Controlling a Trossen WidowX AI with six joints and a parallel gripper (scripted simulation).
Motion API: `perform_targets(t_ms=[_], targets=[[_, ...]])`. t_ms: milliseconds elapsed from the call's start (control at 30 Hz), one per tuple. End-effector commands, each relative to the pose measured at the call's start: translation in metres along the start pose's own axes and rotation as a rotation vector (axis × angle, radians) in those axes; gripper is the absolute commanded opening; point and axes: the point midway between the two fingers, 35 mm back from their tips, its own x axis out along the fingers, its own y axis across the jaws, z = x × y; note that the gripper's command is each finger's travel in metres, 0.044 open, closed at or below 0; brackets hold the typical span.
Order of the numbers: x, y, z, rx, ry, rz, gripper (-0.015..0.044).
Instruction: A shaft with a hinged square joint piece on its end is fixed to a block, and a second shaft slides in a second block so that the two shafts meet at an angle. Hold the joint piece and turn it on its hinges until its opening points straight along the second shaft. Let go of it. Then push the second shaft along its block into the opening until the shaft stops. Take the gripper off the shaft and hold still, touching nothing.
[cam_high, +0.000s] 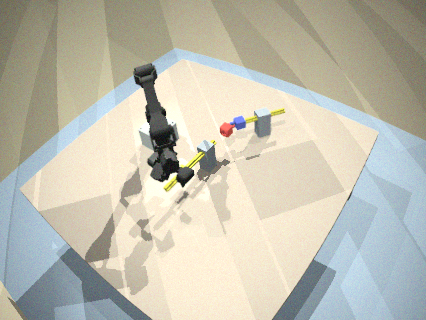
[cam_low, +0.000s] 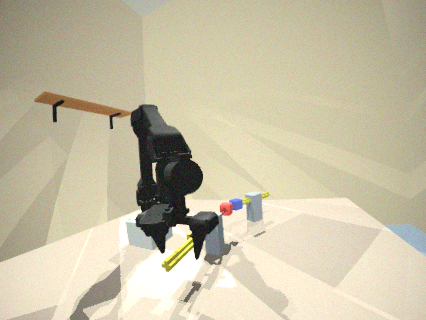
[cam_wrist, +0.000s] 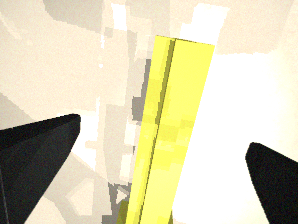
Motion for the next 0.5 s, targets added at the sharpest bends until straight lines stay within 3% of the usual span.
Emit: perform_targets(t_ms=[0,467], targets=[[0.005,0.0,0.0,0.009,0.001,0.0,0.044],[0.028,0.0,-0.001,0.01,0.001,0.0,0.044]])
